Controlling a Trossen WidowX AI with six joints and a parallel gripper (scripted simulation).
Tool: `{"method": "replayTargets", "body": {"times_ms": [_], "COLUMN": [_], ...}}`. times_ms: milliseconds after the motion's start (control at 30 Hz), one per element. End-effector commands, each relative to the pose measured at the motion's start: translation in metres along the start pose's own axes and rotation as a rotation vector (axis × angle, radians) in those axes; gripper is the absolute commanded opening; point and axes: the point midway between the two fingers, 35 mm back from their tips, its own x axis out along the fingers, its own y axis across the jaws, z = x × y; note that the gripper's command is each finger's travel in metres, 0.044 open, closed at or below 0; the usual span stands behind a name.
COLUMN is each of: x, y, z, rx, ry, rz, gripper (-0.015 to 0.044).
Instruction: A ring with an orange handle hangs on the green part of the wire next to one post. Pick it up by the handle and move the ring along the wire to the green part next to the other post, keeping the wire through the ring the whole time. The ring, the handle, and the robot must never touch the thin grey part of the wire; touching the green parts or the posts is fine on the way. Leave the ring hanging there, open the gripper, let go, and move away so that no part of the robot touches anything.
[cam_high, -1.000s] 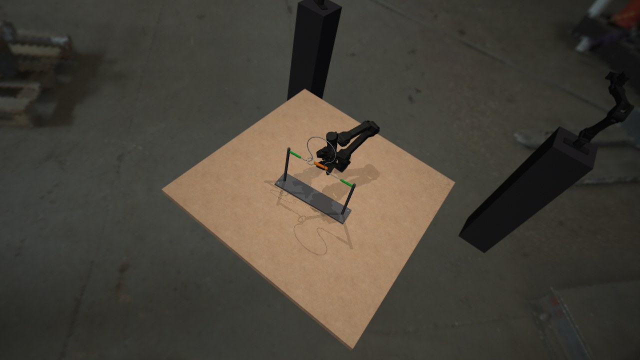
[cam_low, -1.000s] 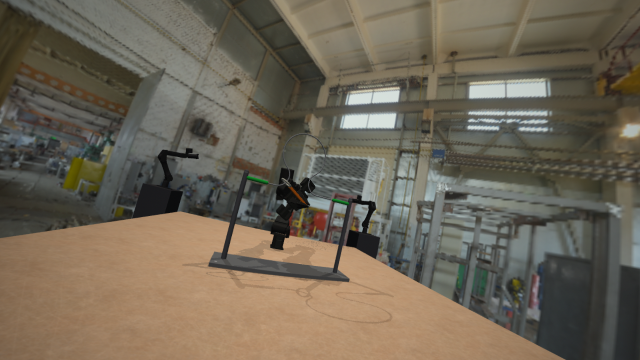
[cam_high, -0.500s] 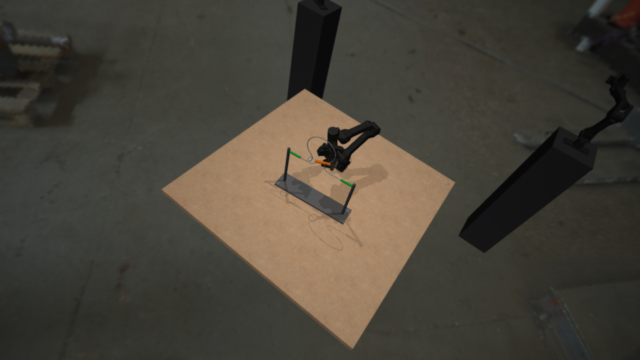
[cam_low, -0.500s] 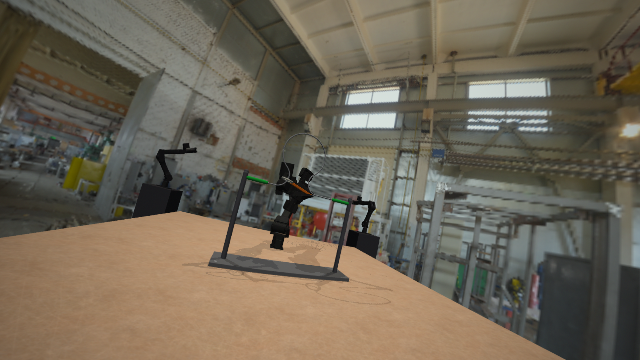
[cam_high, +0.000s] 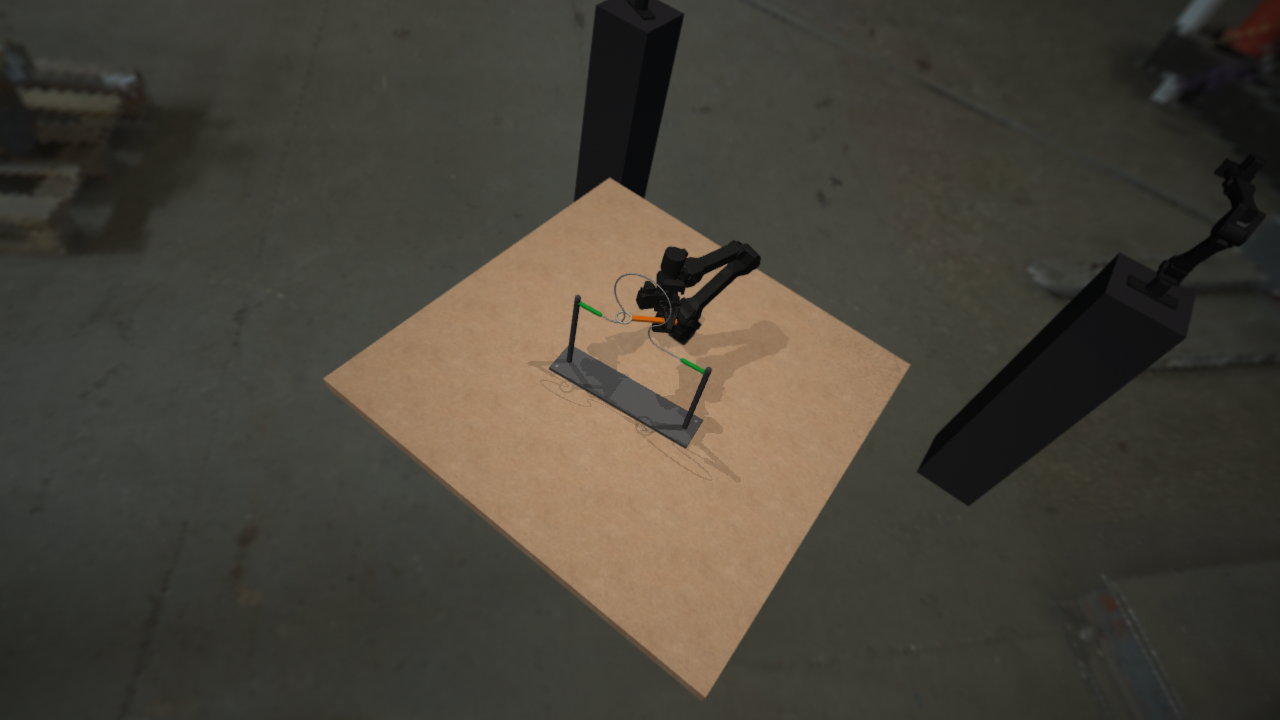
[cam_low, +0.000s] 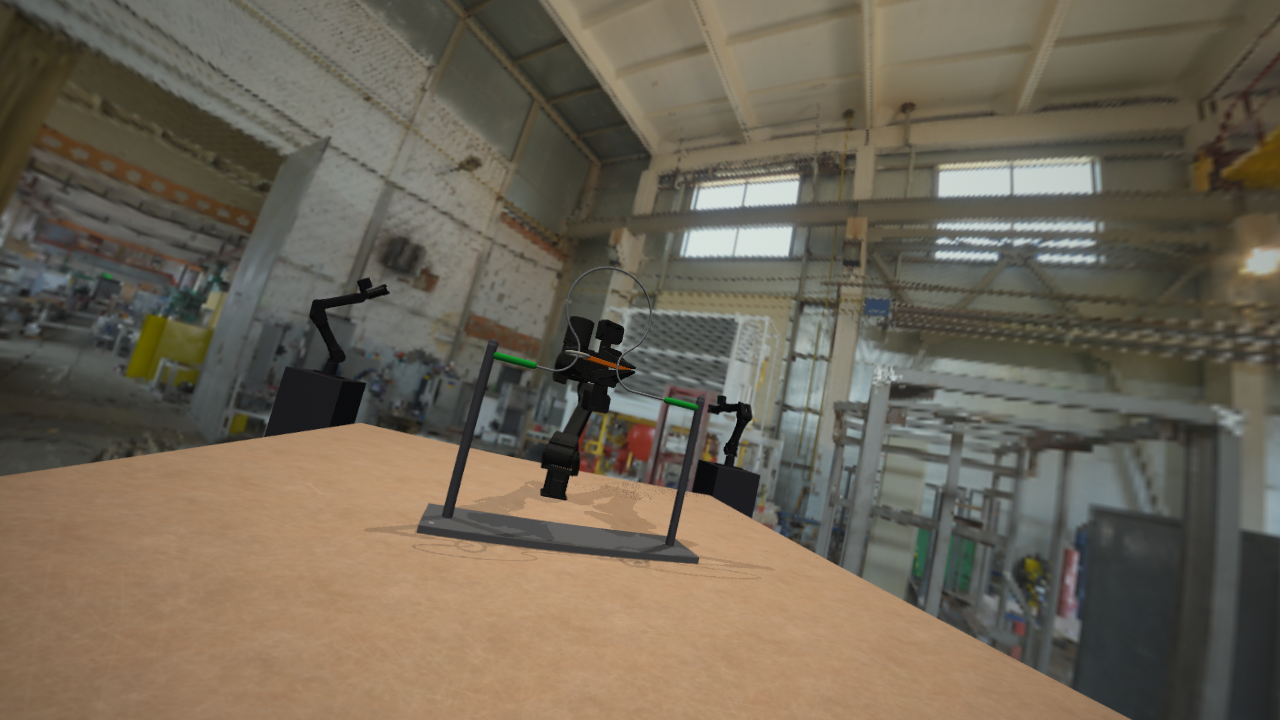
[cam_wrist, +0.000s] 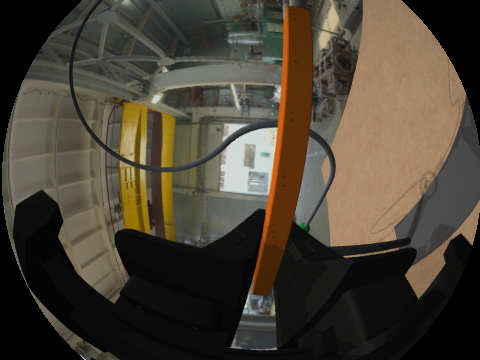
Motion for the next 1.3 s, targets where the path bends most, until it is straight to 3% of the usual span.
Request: {"method": "replayTargets", "body": {"times_ms": [0,1267], "x": [0.0,-0.017], "y": [0.014,0.096], "z": [-0.001,0.029], "rx": [0.068,0.563], "ry": [0.003,0.006], "rz": [0.045,0.317], "gripper": [-0.015,-0.015]}}
